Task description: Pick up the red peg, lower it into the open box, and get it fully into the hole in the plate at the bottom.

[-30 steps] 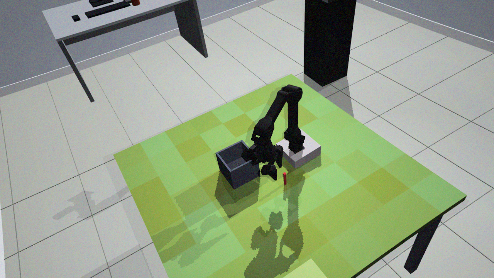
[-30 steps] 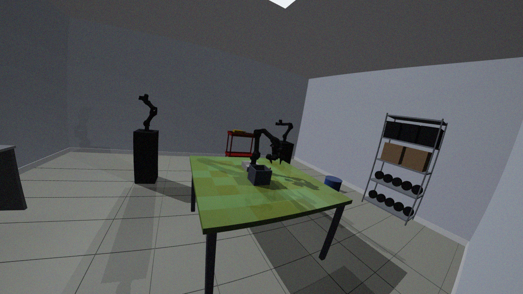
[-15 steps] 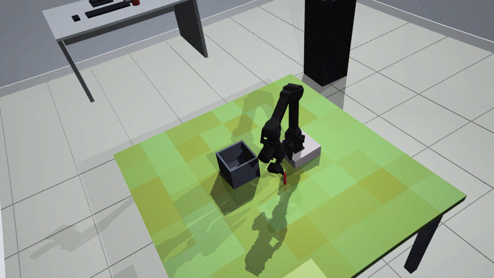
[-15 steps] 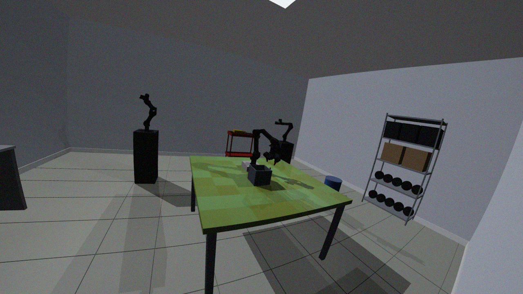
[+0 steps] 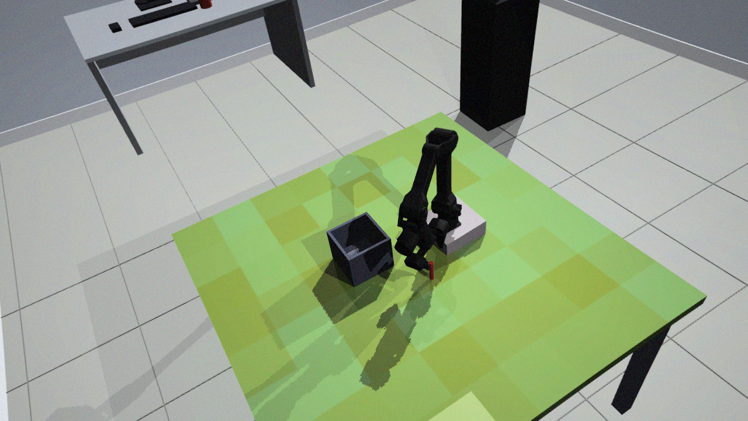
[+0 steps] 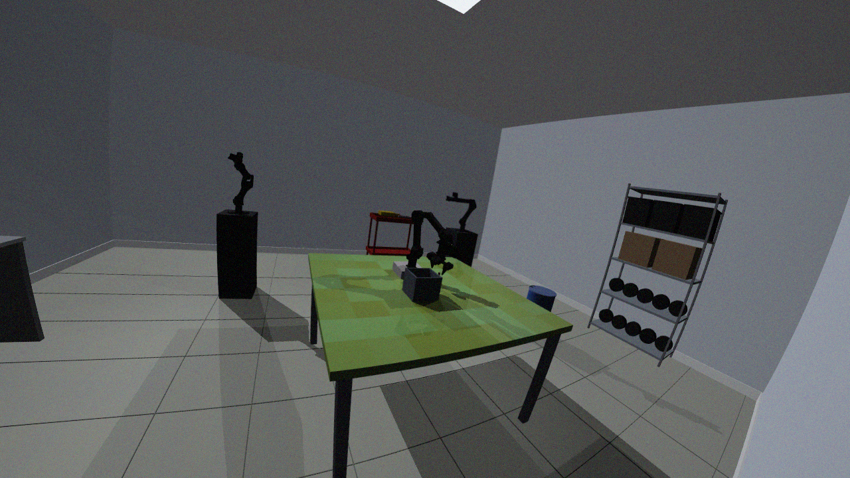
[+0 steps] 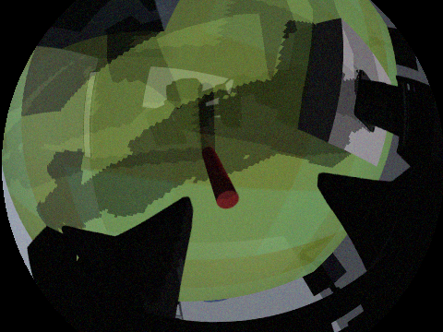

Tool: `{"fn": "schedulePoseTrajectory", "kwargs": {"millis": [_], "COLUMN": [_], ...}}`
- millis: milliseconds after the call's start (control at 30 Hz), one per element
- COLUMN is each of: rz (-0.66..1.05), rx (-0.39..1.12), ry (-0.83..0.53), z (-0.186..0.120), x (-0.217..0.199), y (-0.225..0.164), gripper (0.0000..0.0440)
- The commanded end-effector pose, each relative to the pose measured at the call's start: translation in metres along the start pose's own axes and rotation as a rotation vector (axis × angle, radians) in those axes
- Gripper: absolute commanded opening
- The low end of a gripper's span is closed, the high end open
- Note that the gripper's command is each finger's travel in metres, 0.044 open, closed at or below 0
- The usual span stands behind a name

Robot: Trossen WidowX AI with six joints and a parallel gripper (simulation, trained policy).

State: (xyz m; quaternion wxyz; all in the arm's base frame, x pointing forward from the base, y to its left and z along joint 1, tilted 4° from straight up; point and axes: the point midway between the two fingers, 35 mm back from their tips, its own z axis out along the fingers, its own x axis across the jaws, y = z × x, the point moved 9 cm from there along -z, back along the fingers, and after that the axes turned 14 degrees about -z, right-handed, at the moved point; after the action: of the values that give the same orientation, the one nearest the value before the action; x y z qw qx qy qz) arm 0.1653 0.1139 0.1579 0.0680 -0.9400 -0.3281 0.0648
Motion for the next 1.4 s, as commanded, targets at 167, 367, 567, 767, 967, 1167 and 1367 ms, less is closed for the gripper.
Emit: {"fn": "schedulePoseTrajectory", "kwargs": {"millis": [167,367,567,767,967,1167,1367], "rz": [0.053,0.061,0.047,0.022,0.037,0.046,0.041], "rx": [-0.026,-0.027,-0.021,-0.009,0.007,0.019,0.023], "ry": [0.009,0.031,0.036,0.046,0.110,0.173,0.243], "z": [0.025,0.037,0.045,0.048,0.035,0.019,-0.001], "x": [0.003,0.009,0.015,0.019,0.020,0.019,0.018], "y": [0.006,0.009,0.011,0.011,0.011,0.009,0.008], "gripper": [0.0404,0.0284,0.0129,0.0000,0.0000,0.0000,0.0000]}}
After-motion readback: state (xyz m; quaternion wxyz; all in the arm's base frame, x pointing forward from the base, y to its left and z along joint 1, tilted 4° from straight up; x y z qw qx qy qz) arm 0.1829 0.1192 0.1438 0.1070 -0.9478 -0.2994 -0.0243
